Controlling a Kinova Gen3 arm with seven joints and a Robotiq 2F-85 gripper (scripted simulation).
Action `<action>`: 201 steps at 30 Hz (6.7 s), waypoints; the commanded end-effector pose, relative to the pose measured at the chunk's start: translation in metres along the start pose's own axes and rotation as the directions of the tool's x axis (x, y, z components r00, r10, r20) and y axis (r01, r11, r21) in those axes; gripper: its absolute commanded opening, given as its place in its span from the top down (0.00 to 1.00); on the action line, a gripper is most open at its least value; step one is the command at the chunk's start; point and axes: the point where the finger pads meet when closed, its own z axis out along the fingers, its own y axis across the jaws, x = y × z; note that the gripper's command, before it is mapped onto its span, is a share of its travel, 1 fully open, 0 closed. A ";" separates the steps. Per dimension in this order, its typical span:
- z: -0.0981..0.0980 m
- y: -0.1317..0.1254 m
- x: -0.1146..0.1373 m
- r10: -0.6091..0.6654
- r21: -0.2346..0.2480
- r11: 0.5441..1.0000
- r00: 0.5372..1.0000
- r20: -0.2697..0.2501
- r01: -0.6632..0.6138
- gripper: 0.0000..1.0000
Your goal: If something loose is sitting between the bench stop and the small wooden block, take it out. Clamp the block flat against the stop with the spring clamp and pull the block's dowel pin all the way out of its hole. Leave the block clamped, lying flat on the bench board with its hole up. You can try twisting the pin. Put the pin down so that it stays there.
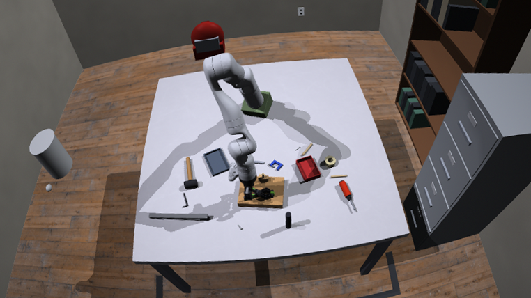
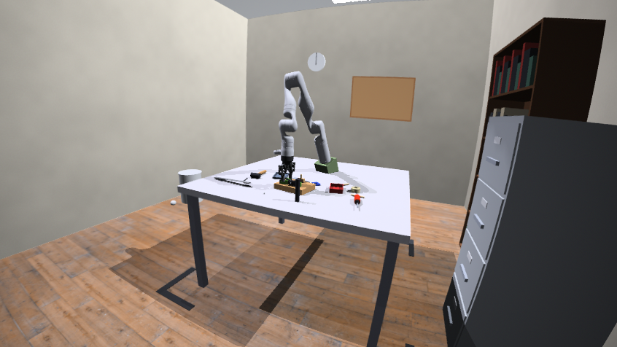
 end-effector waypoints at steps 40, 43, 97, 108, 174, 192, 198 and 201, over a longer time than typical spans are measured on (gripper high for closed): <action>0.015 -0.001 0.000 0.000 0.002 1.000 1.000 0.000 0.000 0.23; 0.015 -0.001 0.000 0.000 0.002 1.000 1.000 0.000 0.000 0.23; 0.010 -0.001 0.000 0.000 0.002 1.000 1.000 0.000 0.000 0.60; 0.009 -0.001 0.000 0.000 0.002 1.000 1.000 0.000 0.000 0.66; -0.024 -0.001 0.000 0.000 0.002 1.000 1.000 0.000 0.000 0.68; -0.048 -0.001 0.000 0.000 0.002 1.000 1.000 0.000 0.000 0.68; -0.051 -0.001 0.000 0.000 0.002 1.000 1.000 0.000 0.000 0.68; -0.052 -0.001 0.000 0.000 0.002 1.000 1.000 0.000 0.000 0.68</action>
